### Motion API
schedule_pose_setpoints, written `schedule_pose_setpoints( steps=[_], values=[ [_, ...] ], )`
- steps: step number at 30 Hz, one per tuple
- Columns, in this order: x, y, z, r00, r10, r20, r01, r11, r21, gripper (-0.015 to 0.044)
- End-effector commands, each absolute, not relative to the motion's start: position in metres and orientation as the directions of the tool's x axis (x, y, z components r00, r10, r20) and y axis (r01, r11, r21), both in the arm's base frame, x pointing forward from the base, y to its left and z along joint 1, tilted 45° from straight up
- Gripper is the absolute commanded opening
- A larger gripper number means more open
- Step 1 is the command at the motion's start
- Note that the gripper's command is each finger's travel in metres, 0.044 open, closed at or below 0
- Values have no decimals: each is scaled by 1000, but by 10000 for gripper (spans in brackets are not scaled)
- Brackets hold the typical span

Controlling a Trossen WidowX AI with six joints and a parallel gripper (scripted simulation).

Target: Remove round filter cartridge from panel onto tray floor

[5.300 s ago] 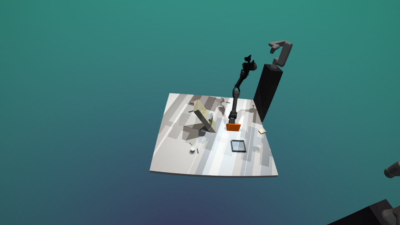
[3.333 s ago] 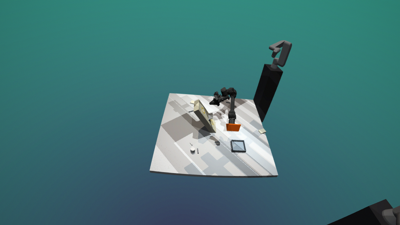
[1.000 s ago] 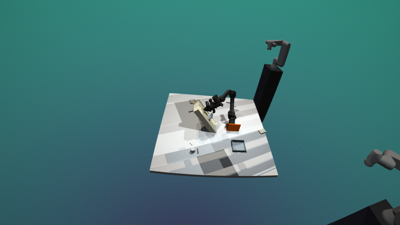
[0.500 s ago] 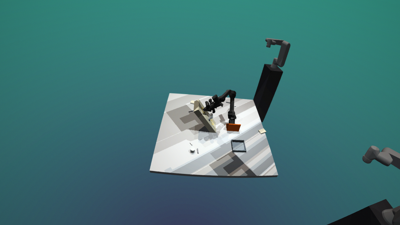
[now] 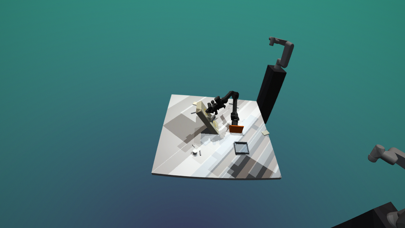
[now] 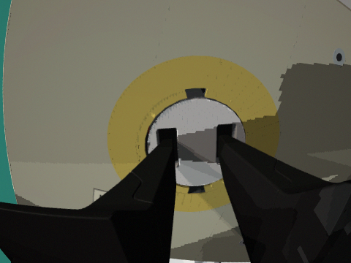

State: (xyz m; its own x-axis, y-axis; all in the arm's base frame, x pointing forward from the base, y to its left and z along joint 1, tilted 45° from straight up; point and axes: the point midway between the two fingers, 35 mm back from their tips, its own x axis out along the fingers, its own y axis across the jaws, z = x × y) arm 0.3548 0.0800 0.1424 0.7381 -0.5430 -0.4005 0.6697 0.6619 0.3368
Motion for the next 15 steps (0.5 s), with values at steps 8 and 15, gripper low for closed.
schedule_pose_setpoints(
  steps=[8,15],
  values=[
    [360,76,139,738,-541,-403,669,664,334,99],
    [362,75,138,738,-541,-402,669,664,334,99]
  ],
)
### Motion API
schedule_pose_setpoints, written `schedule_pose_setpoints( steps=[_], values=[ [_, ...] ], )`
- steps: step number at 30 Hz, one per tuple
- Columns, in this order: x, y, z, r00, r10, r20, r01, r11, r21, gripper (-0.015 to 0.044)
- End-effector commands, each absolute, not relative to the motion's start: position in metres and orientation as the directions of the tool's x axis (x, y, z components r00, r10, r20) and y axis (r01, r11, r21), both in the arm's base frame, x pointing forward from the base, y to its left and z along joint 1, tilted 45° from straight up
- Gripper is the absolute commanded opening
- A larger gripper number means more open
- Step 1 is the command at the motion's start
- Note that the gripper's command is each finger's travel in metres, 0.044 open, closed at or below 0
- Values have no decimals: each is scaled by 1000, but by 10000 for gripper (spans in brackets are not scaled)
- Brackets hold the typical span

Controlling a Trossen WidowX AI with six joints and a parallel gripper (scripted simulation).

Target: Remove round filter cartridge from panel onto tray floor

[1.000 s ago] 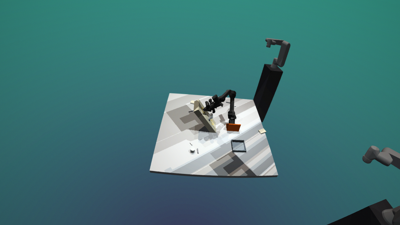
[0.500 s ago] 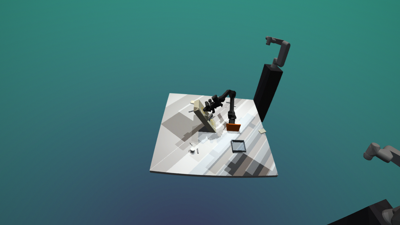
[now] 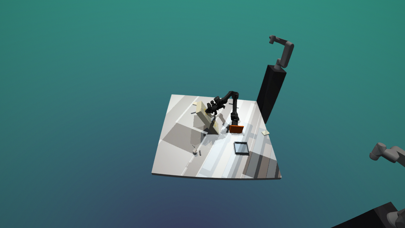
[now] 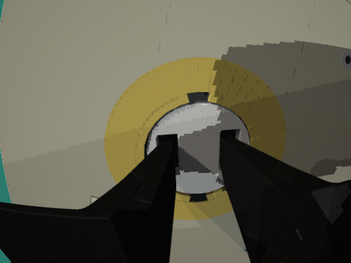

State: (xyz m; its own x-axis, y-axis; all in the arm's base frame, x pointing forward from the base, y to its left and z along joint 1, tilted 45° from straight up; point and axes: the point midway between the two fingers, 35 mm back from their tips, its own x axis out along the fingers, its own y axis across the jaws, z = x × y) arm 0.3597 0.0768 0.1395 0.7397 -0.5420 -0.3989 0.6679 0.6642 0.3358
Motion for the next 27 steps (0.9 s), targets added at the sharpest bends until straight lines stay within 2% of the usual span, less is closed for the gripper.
schedule_pose_setpoints(
  steps=[1,17,26,27],
  values=[
    [362,75,138,738,-541,-402,669,664,334,99],
    [365,72,136,738,-541,-402,669,664,334,99],
    [362,75,138,742,-541,-396,665,667,334,39],
    [362,75,138,742,-541,-396,665,667,334,12]
  ],
)
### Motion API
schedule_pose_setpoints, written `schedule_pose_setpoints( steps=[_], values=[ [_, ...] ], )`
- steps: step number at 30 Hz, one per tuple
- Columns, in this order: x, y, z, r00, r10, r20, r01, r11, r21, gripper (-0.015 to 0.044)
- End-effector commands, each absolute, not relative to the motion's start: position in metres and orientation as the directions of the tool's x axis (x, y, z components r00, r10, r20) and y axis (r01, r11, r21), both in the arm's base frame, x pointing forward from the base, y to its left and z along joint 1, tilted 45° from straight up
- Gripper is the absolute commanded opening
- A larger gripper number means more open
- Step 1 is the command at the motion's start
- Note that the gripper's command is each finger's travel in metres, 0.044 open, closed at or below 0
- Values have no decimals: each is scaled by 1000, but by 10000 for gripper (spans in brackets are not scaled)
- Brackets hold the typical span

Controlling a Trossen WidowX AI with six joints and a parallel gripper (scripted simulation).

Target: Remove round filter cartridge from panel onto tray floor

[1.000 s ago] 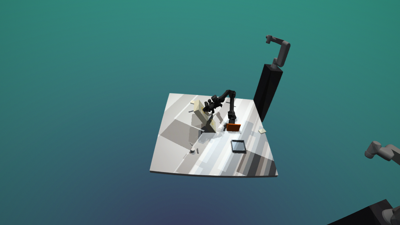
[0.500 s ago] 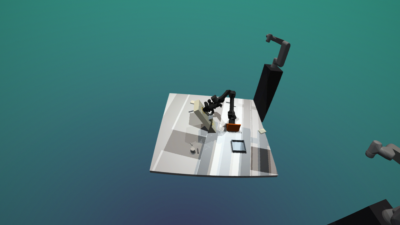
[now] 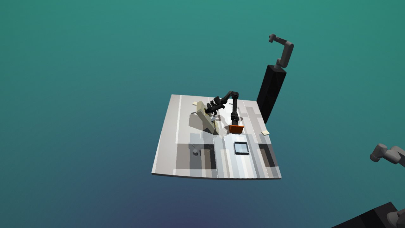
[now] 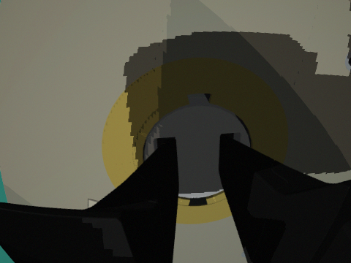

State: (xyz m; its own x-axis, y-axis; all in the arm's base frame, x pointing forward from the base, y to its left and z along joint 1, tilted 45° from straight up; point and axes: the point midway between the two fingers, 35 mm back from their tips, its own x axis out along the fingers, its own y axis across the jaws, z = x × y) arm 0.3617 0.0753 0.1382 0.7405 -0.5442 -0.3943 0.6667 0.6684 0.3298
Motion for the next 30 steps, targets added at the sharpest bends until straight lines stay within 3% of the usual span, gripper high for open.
schedule_pose_setpoints(
  steps=[1,6,18,30],
  values=[
    [362,75,138,742,-541,-396,665,667,334,0],
    [364,74,137,740,-541,-399,660,699,277,0],
    [366,72,136,738,-541,-402,555,826,-93,0],
    [367,71,135,738,-541,-402,353,818,-454,0]
  ],
)
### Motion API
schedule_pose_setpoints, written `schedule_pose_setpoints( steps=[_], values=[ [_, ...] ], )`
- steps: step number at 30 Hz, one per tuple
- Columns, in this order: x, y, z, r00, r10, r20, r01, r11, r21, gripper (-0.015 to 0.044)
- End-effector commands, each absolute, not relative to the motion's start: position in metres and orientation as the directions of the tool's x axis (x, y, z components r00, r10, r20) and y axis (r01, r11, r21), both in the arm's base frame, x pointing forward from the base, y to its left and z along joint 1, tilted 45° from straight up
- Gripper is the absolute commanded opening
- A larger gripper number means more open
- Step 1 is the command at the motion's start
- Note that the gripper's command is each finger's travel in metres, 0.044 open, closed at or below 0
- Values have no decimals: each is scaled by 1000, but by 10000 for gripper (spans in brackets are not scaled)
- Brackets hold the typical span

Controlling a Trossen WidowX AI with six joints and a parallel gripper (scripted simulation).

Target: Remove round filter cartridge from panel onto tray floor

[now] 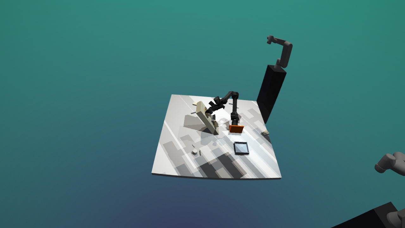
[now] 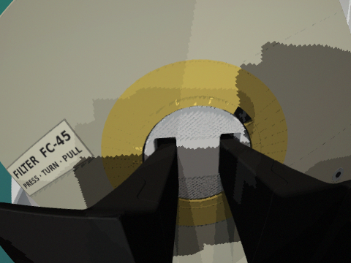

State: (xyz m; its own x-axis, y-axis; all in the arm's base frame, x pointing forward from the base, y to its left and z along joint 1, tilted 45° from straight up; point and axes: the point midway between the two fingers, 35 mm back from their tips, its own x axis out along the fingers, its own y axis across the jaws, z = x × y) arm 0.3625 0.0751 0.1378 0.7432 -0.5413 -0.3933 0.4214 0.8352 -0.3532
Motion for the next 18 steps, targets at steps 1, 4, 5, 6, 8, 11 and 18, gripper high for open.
schedule_pose_setpoints(
  steps=[1,4,5,6,8,11,18],
  values=[
    [367,71,135,738,-541,-402,332,811,-482,0],
    [367,71,135,738,-541,-402,269,783,-561,0],
    [367,71,135,738,-541,-402,247,772,-585,0],
    [367,71,135,738,-541,-402,225,760,-610,0],
    [367,71,135,738,-541,-402,181,733,-656,0],
    [368,71,135,738,-541,-402,112,686,-719,0],
    [368,71,135,738,-541,-402,-53,548,-835,0]
  ],
)
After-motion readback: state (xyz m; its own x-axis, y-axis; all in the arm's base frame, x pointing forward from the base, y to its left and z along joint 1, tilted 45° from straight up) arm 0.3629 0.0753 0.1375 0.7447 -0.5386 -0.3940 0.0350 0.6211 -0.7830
